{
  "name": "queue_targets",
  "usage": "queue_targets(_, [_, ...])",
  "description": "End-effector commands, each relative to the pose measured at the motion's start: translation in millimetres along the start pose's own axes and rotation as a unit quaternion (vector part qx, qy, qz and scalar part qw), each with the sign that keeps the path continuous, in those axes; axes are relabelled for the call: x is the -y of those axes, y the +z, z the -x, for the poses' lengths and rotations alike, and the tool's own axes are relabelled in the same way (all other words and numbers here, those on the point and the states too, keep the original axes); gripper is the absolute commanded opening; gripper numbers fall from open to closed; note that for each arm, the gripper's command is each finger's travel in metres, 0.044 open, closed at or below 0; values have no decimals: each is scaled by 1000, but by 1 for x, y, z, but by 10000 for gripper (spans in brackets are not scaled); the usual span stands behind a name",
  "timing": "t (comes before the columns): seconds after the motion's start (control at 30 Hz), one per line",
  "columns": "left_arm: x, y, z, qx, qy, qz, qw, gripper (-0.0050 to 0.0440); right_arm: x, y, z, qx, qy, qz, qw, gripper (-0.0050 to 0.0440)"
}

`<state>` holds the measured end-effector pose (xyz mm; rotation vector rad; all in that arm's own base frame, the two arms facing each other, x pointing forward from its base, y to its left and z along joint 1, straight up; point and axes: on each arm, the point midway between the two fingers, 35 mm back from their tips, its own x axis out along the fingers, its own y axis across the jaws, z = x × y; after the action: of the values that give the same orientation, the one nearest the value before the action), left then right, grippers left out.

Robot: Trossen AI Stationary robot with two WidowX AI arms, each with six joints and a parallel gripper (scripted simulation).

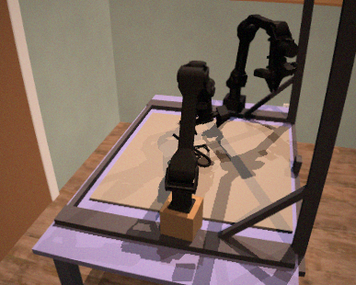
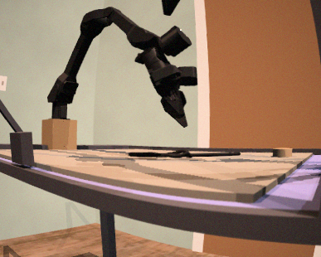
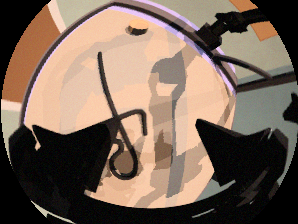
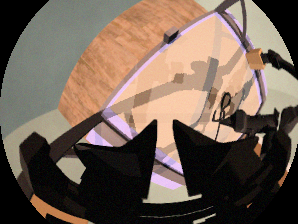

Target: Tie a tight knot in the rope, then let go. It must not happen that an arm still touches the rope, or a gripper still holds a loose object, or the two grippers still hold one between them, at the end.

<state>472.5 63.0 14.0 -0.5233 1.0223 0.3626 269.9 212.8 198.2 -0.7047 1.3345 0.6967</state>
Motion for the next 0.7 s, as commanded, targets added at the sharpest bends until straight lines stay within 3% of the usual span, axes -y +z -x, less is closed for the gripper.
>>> queue_targets(0.0, [10,19,23,23,-11,1,1000,440,0,1,7,11,-1,-2,1000,85])
queue_targets(0.17, [15,26,40,23,-11,1,1000,440,0,1,7,11,-1,-2,1000,85])
queue_targets(0.67, [15,27,41,23,-11,1,1000,440,0,1,7,11,-1,-2,1000,85])
